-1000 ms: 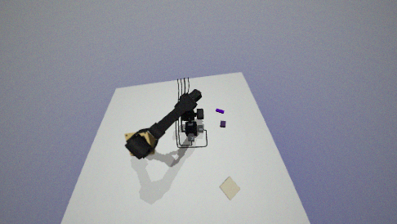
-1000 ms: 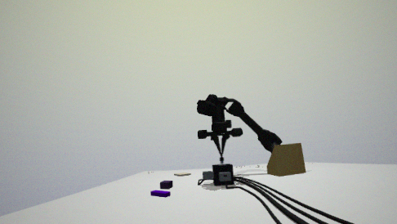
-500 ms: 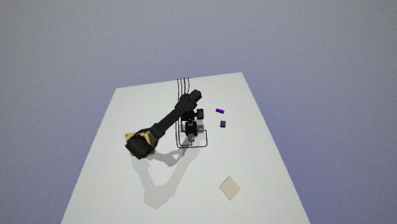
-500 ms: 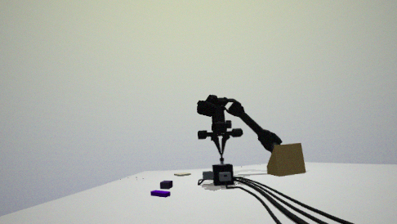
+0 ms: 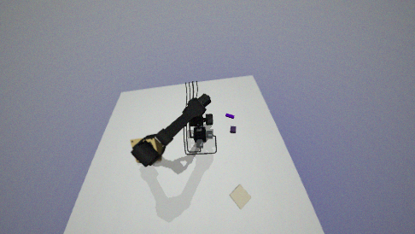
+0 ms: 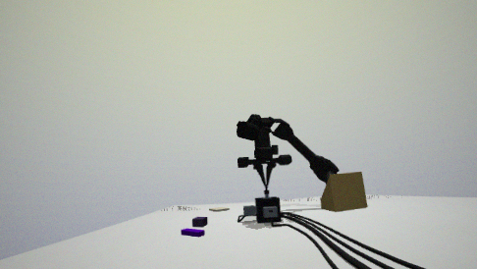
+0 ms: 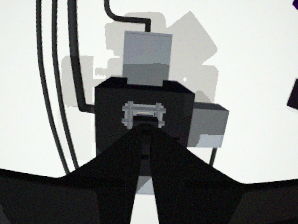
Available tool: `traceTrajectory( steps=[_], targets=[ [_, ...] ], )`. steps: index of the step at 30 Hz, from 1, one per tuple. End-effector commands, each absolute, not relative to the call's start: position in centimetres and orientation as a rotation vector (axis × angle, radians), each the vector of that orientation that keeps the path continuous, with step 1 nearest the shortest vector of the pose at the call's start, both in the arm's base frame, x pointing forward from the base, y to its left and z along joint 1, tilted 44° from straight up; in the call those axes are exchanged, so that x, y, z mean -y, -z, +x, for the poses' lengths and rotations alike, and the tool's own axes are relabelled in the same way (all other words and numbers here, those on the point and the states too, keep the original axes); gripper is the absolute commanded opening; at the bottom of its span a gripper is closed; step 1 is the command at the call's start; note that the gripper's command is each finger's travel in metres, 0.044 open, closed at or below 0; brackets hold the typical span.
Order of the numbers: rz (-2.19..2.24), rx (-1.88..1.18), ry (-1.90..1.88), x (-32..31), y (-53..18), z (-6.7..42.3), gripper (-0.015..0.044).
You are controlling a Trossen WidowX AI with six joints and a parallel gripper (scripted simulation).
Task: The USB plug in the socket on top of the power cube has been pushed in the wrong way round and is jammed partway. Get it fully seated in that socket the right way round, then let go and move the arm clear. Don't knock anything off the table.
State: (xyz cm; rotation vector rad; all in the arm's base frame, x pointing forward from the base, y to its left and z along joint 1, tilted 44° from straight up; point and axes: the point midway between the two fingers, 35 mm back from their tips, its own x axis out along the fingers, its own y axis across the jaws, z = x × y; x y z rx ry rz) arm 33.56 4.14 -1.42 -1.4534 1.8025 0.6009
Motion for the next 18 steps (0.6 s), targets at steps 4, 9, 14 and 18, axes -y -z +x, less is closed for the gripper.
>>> traceTrajectory(
  steps=[4,9,14,18],
  targets=[
    [-1.455,-1.802,-0.606,-4.07,1.51,33.49,0.0],
    [-1.455,-1.802,-0.606,-4.02,1.56,33.49,0.0],
    [-1.455,-1.802,-0.606,-3.98,1.6,33.48,0.0],
    [-1.455,-1.802,-0.606,-3.95,1.64,33.48,0.0]
  ],
)
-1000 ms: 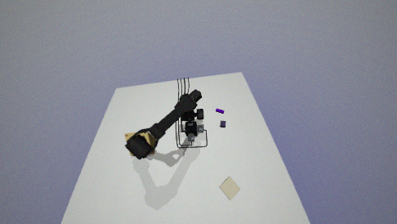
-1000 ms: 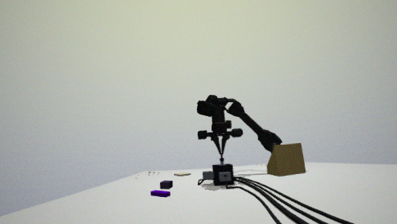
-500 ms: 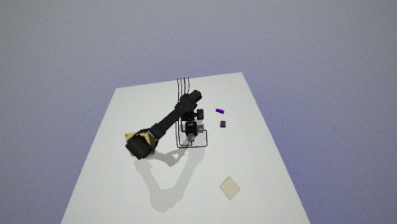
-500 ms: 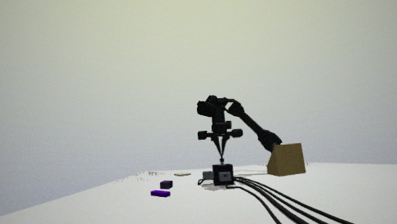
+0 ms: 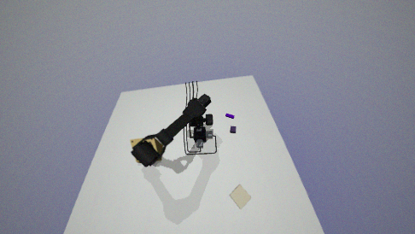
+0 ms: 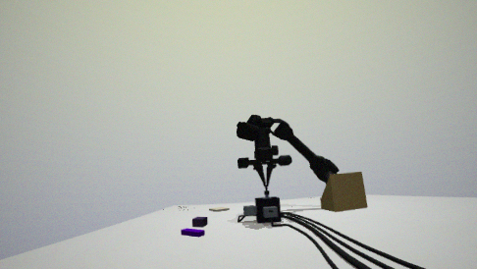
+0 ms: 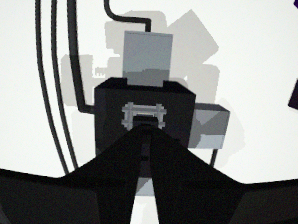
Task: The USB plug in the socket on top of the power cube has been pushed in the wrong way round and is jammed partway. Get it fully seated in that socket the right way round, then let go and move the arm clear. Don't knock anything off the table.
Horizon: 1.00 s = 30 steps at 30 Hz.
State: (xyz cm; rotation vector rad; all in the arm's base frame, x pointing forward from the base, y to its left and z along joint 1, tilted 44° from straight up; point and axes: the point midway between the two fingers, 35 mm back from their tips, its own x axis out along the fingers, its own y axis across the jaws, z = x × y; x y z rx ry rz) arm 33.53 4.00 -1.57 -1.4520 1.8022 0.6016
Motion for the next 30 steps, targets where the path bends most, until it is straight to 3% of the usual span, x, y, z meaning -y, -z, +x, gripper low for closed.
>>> traceTrajectory(
  steps=[1,30],
  targets=[
    [-1.455,-1.802,-0.606,-3.94,1.64,33.47,0.0],
    [-1.455,-1.802,-0.605,-3.7,1.9,33.44,0.0]
  ],
)
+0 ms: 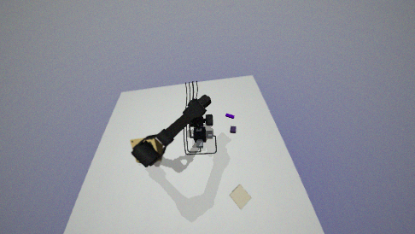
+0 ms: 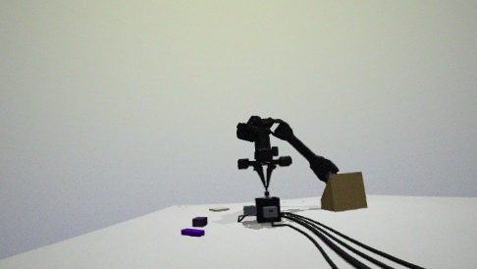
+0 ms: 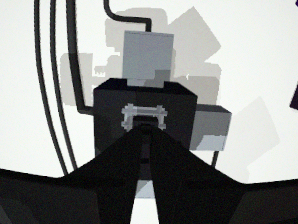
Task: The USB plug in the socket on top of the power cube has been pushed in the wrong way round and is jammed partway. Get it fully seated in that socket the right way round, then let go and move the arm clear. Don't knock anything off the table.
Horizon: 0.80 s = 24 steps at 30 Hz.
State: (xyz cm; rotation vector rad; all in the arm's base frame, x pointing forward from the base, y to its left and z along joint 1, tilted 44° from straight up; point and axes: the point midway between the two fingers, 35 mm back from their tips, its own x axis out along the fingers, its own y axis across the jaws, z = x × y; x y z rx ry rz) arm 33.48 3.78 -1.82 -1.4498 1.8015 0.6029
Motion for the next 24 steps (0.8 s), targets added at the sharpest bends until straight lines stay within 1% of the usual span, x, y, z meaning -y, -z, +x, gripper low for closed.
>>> traceTrajectory(
  steps=[1,24],
  targets=[
    [-1.455,-1.802,-0.605,-3.7,1.91,33.43,0.0],
    [-1.455,-1.802,-0.605,-3.51,2.1,33.4,0.0]
  ],
)
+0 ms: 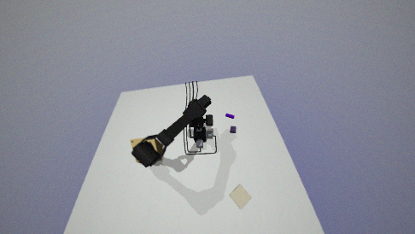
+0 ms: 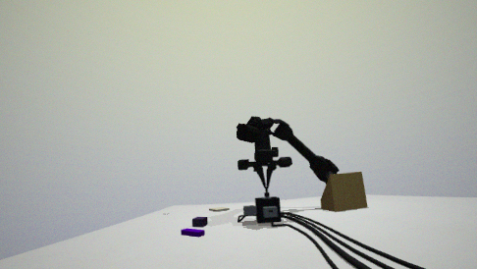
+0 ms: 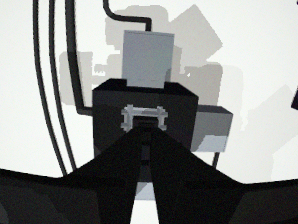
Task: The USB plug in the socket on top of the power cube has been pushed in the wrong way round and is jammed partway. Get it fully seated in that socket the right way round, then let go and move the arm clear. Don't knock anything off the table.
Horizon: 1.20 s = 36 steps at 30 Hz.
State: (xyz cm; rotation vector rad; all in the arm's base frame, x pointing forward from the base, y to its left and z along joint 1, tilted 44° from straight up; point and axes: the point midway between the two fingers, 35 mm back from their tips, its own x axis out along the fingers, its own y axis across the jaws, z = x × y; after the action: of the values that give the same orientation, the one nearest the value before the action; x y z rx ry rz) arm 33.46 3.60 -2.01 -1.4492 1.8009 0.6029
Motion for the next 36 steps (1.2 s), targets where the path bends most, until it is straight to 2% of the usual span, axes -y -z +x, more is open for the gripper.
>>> traceTrajectory(
  steps=[1,36],
  targets=[
    [-1.455,-1.802,-0.605,-3.5,2.11,33.4,0.0],
    [-1.456,-1.803,-0.605,-3.21,2.42,33.35,0.0]
  ],
)
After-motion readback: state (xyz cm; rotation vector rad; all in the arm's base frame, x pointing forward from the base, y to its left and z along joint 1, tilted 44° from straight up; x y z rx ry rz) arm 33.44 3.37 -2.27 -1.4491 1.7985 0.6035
